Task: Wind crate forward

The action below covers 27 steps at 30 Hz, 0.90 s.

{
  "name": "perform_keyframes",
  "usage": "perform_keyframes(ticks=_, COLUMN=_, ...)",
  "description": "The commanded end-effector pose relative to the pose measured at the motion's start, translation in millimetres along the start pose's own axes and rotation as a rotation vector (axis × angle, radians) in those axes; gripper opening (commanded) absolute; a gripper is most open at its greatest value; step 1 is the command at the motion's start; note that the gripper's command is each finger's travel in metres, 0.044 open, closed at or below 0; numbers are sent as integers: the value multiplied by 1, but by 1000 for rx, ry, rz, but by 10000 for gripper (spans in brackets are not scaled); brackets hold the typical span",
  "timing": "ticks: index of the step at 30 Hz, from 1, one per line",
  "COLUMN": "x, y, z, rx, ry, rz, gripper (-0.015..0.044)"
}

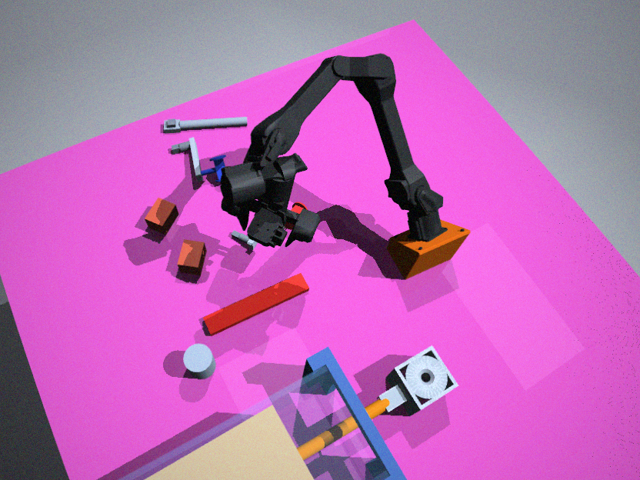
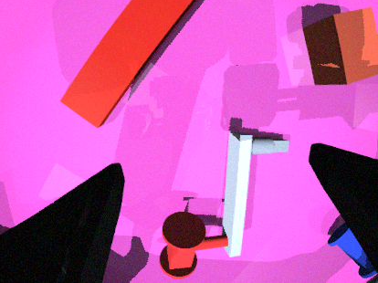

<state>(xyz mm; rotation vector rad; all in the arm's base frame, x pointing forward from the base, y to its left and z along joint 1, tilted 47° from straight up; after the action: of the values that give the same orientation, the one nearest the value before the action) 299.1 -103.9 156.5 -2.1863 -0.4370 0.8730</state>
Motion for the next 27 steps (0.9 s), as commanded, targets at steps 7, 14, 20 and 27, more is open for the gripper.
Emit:
perform_keyframes(ticks=7, x=-72, y=35, z=-22, rx=86, ry=156, rz=211, gripper=440)
perform_keyframes(ticks=14, x=-79, y=63, z=-21, rx=86, ry=156, rz=211, gripper=440)
perform_keyframes(ticks=20, x=-83, y=78, z=-20, rx=85, ry=156, rz=212, gripper=440)
perform_keyframes(ticks=27, x=-84, y=84, z=-19, rx=85, ry=156, rz=213, gripper=440)
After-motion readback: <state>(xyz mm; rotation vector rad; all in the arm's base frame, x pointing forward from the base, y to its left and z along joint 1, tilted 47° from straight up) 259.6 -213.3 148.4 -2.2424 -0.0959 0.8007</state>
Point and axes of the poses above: the point midway between the two fingers, 35 mm back from their tips, its own y axis out along the fingers, its own z axis across the jaws, x = y × z, the point moved 3 cm from there along -y, back along the fingers, and after that the axes turned 10 degrees about -y, right-handed, at the moved point
